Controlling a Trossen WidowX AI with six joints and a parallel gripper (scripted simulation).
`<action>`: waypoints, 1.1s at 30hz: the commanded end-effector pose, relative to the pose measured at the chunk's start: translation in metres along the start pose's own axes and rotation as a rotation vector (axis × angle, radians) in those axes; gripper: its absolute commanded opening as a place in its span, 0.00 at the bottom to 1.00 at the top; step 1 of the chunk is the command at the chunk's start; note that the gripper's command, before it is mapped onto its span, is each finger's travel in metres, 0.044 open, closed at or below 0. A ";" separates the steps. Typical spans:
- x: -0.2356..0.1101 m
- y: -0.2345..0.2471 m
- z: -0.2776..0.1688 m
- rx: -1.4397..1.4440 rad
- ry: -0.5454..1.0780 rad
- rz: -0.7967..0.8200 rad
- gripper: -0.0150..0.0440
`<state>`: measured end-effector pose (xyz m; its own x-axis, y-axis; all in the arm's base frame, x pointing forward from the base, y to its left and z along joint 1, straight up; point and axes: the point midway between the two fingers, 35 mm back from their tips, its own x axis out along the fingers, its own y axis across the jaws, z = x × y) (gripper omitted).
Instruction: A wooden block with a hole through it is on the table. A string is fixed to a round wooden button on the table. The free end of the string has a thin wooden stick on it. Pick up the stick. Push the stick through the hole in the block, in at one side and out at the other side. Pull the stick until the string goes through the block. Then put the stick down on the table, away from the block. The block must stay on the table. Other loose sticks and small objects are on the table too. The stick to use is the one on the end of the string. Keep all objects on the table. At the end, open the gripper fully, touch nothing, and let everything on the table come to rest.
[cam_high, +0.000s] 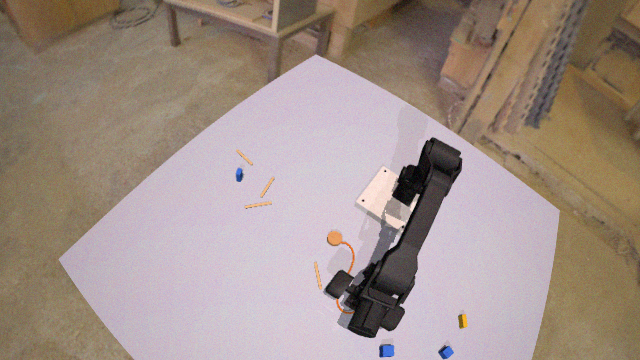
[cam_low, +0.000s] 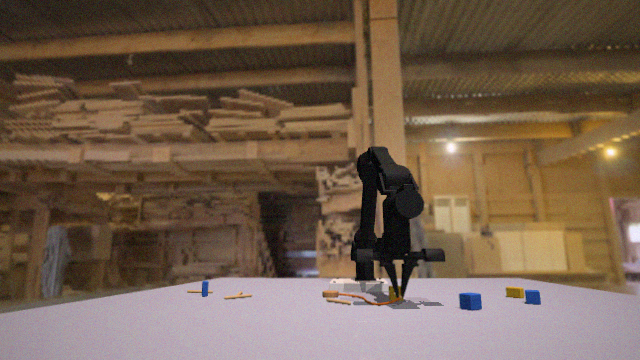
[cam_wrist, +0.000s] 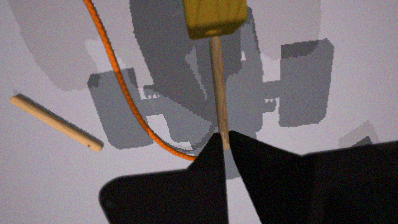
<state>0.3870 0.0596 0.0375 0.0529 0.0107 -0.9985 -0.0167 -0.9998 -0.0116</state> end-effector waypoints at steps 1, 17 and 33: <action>0.002 0.001 0.004 0.006 -0.001 0.003 0.25; 0.002 0.001 0.021 0.006 -0.002 0.003 0.25; 0.002 0.000 0.044 0.006 -0.003 0.003 0.25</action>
<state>0.3470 0.0604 0.0345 0.0519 0.0116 -0.9986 -0.0167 -0.9998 -0.0125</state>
